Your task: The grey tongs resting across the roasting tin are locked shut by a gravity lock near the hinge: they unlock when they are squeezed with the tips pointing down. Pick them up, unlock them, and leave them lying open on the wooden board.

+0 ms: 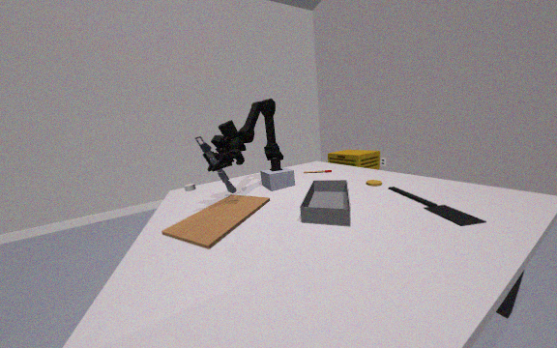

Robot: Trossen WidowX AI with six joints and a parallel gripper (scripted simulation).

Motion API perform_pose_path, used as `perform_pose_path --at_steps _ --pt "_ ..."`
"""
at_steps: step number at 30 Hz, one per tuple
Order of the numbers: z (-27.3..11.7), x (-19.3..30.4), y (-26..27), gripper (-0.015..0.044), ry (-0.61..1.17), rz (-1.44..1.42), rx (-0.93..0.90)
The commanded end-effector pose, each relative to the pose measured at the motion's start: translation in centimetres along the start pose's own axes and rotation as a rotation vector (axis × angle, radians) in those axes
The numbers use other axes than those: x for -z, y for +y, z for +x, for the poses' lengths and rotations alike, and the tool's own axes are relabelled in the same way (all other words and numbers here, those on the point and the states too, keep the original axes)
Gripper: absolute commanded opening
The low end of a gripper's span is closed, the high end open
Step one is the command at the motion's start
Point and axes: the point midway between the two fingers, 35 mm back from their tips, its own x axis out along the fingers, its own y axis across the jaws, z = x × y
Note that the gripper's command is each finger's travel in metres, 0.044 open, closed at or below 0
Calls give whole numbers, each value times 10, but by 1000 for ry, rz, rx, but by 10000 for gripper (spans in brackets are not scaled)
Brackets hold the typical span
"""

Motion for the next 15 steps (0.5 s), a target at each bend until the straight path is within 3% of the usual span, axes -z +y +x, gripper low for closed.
perform_pose_path --at_steps 1,15 --pt "-14 -8 2 -150 -86 -3 -3" --pt "-16 -8 2 -150 -96 -4 -4"
